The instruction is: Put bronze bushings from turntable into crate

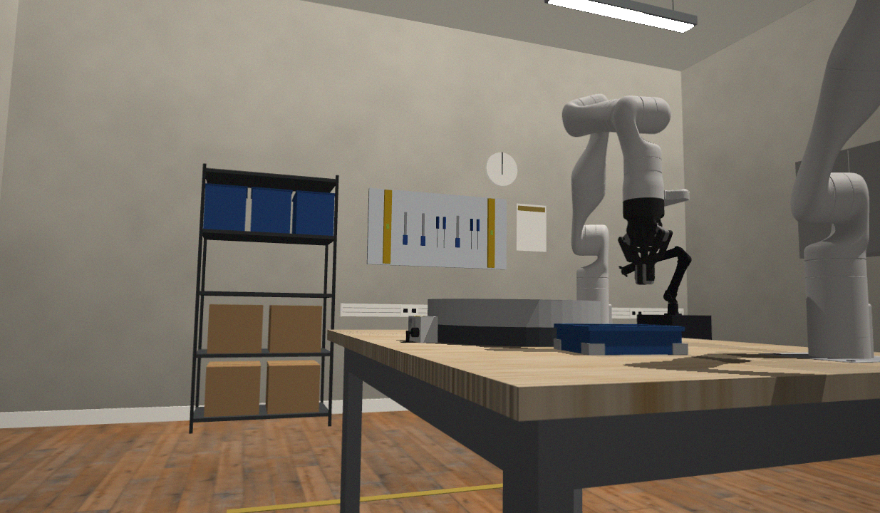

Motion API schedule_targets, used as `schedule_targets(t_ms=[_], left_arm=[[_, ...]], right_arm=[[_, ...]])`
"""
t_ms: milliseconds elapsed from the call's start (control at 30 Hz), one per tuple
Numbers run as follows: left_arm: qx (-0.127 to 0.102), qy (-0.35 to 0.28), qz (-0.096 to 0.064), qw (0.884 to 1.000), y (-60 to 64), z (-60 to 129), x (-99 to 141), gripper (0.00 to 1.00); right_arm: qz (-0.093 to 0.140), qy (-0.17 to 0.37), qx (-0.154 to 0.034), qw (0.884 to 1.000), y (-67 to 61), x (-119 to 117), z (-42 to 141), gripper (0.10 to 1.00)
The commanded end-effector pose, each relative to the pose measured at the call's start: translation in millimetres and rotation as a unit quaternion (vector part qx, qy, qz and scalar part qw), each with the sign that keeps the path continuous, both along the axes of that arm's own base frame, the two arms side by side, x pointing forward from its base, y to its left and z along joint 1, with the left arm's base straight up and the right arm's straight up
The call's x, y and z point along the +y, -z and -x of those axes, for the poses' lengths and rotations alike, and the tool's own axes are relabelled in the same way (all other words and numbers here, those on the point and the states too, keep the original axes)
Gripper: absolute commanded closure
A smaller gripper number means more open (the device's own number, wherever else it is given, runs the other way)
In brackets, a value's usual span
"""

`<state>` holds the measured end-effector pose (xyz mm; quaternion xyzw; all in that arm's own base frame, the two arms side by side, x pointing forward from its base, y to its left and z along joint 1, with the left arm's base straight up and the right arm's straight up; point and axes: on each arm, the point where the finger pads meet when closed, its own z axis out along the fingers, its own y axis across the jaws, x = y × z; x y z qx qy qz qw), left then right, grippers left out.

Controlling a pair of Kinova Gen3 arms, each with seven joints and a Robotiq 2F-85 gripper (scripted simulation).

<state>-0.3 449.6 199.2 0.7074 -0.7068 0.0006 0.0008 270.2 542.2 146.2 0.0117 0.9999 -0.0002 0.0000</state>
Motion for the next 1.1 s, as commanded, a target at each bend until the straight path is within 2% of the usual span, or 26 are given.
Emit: schedule_targets(t_ms=[0,1067], left_arm=[[0.0,0.0,-0.001,1.0,-0.8,0.1,0.4,0.001],[0.0,0.0,-0.001,1.0,-0.8,0.1,0.4,0.001]], right_arm=[[-0.001,0.0,-0.001,1.0,-1.4,0.5,-0.2,0.877],[-0.001,0.015,-0.001,1.0,-1.6,-5.9,0.8,0.886]])
